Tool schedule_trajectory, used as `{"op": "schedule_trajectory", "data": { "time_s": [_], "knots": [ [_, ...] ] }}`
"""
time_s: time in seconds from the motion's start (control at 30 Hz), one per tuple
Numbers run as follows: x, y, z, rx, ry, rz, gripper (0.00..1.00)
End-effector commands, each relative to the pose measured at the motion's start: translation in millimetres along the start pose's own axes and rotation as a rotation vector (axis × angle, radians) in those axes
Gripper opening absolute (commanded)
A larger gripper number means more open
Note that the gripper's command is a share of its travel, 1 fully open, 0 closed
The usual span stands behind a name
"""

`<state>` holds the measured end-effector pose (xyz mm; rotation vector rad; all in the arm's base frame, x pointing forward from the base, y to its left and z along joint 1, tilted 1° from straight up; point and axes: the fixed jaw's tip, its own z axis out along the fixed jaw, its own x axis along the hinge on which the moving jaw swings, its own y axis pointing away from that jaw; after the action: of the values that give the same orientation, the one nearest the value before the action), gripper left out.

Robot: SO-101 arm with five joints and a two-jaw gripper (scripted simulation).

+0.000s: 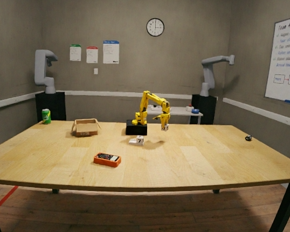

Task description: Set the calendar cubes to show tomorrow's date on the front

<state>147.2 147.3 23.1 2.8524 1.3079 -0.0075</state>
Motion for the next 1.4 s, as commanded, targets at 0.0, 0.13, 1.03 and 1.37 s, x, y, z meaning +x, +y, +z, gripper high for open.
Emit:
{"op": "schedule_trajectory", "data": {
  "time_s": [0.0, 0.13, 1.03, 1.37],
  "knots": [
    [-0.2, 1.7, -2.0, 0.001, 0.015, -0.002, 0.00],
    [-0.2, 1.7, -2.0, 0.001, 0.015, -0.002, 0.00],
    [-43.9, 103.1, -3.0, -0.002, 0.021, 0.539, 0.00],
    [-48.4, 108.4, -3.1, -0.002, 0.021, 0.573, 0.00]
  ]
}}
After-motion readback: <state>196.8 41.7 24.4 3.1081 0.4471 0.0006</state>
